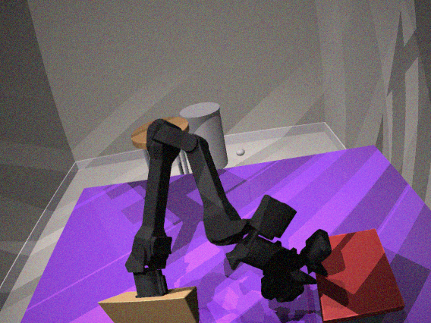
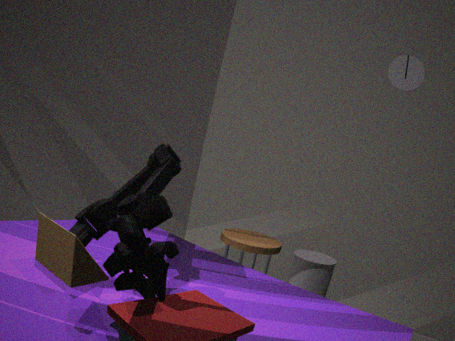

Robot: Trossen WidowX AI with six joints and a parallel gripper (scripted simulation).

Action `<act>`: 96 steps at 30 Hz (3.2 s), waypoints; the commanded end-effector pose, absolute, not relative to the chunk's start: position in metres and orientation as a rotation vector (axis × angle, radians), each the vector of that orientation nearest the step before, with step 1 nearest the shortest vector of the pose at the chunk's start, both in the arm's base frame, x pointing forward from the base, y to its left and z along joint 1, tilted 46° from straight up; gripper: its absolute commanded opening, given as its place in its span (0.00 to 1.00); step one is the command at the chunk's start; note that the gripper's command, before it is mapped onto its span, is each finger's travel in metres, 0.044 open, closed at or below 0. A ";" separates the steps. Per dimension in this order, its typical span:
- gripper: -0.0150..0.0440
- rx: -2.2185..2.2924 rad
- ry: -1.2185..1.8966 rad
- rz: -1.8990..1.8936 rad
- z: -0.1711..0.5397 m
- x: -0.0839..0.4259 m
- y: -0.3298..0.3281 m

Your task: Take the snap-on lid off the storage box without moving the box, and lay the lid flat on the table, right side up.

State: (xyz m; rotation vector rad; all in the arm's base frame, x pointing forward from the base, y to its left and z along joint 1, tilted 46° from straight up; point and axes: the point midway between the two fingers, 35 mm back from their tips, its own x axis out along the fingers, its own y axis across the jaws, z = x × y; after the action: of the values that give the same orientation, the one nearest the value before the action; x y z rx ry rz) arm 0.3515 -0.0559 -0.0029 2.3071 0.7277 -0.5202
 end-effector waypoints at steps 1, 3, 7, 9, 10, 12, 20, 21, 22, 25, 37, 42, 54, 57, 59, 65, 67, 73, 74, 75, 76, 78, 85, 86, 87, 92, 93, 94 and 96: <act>0.44 2.310 0.725 -0.523 -0.003 0.352 -0.056; 0.42 2.310 0.725 -0.523 -0.003 0.352 -0.056; 0.27 2.310 0.725 -0.523 -0.003 0.352 -0.056; 0.25 2.310 0.725 -0.523 -0.003 0.352 -0.056; 0.25 2.310 0.725 -0.523 -0.003 0.352 -0.056; 0.25 2.307 0.723 -0.520 -0.002 0.352 -0.057; 0.25 2.307 0.723 -0.520 -0.001 0.352 -0.058; 0.25 2.307 0.723 -0.520 -0.001 0.352 -0.058; 0.25 2.307 0.723 -0.520 -0.001 0.352 -0.058; 0.25 2.307 0.723 -0.520 0.000 0.352 -0.059; 0.25 2.307 0.723 -0.520 0.001 0.351 -0.060; 0.25 2.307 0.723 -0.520 0.002 0.351 -0.061; 0.25 2.307 0.723 -0.520 0.004 0.351 -0.063; 0.25 2.307 0.723 -0.520 0.004 0.351 -0.063; 0.25 2.307 0.723 -0.520 0.004 0.351 -0.064; 0.25 2.307 0.723 -0.520 0.005 0.351 -0.064; 0.25 2.307 0.723 -0.520 0.005 0.351 -0.065; 0.25 2.307 0.723 -0.521 0.006 0.351 -0.066; 0.25 2.307 0.723 -0.521 0.006 0.351 -0.066; 0.25 2.307 0.723 -0.521 0.007 0.350 -0.066; 0.25 2.307 0.723 -0.521 0.007 0.350 -0.066; 0.25 2.307 0.723 -0.521 0.007 0.351 -0.066; 0.25 2.307 0.723 -0.521 0.008 0.351 -0.068; 0.25 2.307 0.723 -0.521 0.008 0.351 -0.068; 0.25 2.307 0.723 -0.521 0.008 0.351 -0.068; 0.25 2.309 0.721 -0.522 0.008 0.351 -0.068; 0.25 2.309 0.721 -0.522 0.008 0.351 -0.068; 0.25 2.309 0.721 -0.522 0.008 0.351 -0.068; 0.25 2.309 0.721 -0.522 0.008 0.351 -0.068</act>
State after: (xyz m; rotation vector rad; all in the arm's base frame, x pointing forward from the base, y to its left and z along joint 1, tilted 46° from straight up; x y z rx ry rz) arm 0.3506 -0.0679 0.0078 2.3091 0.7215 -0.5224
